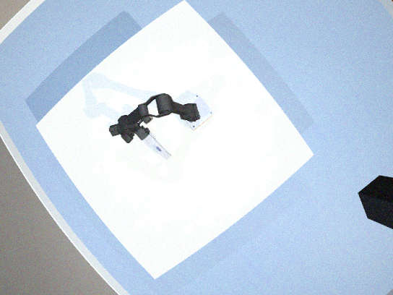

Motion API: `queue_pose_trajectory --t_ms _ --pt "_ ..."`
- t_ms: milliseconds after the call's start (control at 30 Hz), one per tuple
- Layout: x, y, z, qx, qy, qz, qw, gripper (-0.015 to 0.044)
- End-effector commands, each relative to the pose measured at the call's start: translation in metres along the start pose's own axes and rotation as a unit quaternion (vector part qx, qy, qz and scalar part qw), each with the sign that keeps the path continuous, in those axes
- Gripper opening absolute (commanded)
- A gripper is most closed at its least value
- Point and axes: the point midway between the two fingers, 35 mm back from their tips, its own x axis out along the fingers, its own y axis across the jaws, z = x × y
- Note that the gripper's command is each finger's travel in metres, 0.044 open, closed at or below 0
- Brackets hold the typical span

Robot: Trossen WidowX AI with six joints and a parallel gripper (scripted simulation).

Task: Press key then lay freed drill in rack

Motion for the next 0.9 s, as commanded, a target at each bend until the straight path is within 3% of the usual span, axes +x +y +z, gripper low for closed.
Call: queue_pose_trajectory --t_ms 0,500,867 --pt "0.0014 0.001 0.0027 0.001 0.0 0.002 1.0 0.044" --pt "0.0043 0.0026 0.0084 0.001 0.0 0.002 1.0 0.044" --pt "0.0028 0.0007 0.0069 -0.001 0.0 0.0 1.0 0.0151"
